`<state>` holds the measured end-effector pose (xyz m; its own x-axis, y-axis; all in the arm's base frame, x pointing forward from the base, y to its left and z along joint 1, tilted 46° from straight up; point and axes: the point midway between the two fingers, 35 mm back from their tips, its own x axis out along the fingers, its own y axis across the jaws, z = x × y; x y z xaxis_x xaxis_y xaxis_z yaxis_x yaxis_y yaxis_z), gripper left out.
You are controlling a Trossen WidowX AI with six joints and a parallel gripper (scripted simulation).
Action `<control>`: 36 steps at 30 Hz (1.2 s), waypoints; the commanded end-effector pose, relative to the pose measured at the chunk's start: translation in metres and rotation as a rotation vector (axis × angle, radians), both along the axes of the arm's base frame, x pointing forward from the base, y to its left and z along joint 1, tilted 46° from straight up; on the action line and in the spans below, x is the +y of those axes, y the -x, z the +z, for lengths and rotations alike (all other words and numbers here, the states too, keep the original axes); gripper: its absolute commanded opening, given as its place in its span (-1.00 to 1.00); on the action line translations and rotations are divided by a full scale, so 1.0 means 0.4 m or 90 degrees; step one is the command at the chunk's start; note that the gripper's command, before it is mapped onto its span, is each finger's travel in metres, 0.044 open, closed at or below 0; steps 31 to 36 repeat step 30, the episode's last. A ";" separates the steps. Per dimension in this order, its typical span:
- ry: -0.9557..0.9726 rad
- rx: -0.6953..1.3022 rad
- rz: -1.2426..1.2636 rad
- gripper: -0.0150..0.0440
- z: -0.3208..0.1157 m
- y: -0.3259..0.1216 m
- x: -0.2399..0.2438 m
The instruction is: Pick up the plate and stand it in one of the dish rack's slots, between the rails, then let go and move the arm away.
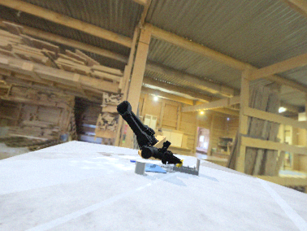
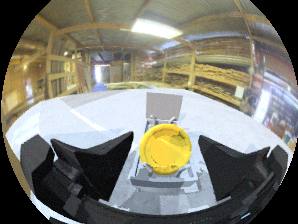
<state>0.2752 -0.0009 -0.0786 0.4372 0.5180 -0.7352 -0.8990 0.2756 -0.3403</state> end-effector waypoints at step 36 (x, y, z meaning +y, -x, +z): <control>0.042 0.219 -0.161 0.86 0.186 0.006 0.227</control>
